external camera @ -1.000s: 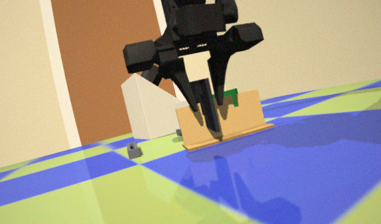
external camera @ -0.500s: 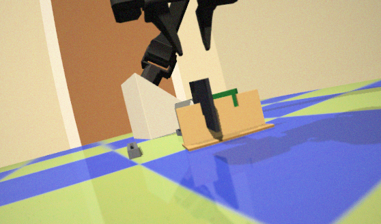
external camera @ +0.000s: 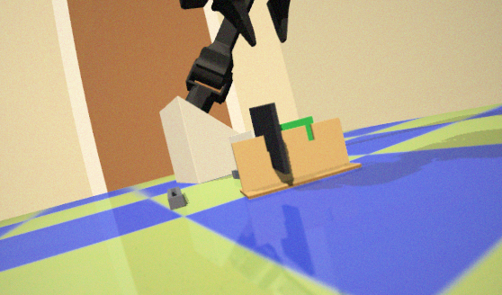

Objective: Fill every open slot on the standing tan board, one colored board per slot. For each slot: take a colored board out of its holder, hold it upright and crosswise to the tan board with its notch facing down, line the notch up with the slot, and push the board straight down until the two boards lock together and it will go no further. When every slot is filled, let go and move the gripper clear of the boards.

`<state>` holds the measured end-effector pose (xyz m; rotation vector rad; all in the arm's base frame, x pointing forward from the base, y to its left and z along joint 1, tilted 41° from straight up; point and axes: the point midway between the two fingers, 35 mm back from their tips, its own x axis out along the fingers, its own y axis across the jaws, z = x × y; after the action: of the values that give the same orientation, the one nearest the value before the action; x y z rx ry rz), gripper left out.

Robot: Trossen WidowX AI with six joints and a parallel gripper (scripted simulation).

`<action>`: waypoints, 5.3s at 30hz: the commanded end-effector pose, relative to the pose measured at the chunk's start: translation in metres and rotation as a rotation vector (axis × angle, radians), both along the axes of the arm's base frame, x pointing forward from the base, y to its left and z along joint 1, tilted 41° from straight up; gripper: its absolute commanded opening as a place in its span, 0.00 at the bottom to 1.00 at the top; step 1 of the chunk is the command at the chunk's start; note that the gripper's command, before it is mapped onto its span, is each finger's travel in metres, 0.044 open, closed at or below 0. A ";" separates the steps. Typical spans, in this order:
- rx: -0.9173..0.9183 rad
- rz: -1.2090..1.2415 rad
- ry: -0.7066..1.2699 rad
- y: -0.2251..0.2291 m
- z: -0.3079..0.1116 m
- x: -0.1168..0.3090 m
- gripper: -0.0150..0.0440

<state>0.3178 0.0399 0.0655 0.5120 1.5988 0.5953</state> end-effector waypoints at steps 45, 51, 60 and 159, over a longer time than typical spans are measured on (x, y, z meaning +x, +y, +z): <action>0.039 0.194 -0.104 0.089 -0.028 -0.149 0.57; 0.040 0.194 -0.104 0.095 -0.036 -0.151 0.57; 0.040 0.194 -0.103 0.104 -0.046 -0.153 0.57; 0.018 0.091 -0.019 0.048 0.008 -0.082 0.25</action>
<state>0.2279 0.0894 0.0768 0.4324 1.5897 0.7025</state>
